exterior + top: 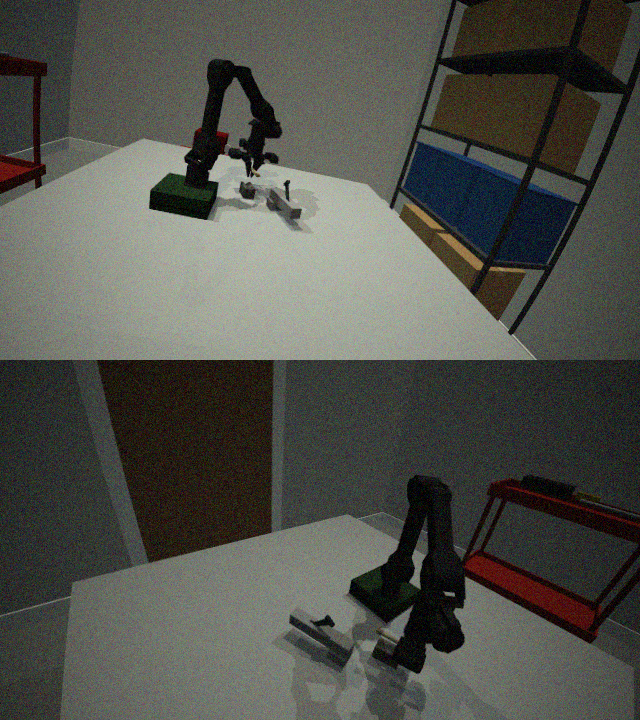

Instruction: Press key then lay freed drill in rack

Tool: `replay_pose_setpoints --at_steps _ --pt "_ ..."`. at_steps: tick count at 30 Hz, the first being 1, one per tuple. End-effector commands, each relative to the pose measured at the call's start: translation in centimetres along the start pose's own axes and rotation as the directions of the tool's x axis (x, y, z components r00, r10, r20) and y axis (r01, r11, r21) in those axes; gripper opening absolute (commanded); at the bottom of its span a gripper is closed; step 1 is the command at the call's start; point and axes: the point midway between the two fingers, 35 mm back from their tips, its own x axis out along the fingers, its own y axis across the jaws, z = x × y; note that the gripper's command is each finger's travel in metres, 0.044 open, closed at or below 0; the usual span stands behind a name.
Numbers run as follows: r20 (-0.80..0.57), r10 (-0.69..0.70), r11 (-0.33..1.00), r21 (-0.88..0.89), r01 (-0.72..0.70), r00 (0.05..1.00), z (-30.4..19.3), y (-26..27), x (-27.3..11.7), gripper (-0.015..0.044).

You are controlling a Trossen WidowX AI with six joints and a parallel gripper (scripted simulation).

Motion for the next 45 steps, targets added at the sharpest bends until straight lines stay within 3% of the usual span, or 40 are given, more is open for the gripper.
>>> replay_pose_setpoints --at_steps 1,45 --pt "-0.001 0.001 1.000 0.000 -0.001 1.000 0.1 0.7 0.0 0.0000" --pt "-0.001 0.002 1.000 0.000 -0.002 1.000 0.4 1.5 5.2 0.0000"
